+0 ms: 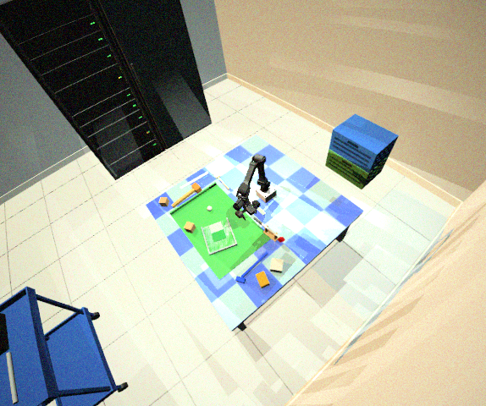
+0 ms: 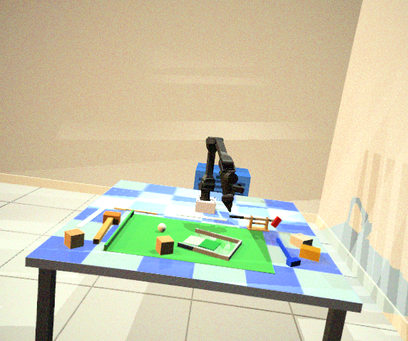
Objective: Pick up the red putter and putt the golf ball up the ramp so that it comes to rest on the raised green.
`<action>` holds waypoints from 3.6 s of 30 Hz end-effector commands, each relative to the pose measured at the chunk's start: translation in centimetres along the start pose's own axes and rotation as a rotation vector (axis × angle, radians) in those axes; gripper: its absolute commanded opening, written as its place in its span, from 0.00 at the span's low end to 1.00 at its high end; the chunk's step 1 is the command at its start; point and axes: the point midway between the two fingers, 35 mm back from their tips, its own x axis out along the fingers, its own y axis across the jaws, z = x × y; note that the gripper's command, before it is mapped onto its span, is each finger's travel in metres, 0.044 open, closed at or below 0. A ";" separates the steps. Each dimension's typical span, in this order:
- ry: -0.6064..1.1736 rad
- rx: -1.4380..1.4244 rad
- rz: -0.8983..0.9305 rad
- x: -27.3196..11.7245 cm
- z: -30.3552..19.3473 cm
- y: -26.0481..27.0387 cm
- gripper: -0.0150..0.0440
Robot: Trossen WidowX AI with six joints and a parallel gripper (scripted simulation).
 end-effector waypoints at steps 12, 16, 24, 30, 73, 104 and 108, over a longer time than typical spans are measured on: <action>0.029 -0.184 0.082 3.6 2.7 3.6 1.00; 0.029 -0.184 0.082 4.2 2.5 3.6 1.00; 0.029 -0.184 0.082 6.4 1.8 3.7 1.00; 0.029 -0.184 0.082 6.8 1.7 3.7 1.00; 0.027 -0.180 0.082 5.8 2.3 3.3 0.25; 0.100 0.196 0.003 -2.5 -2.3 -0.5 0.25; 0.114 0.304 -0.017 -3.2 -4.1 -1.3 0.25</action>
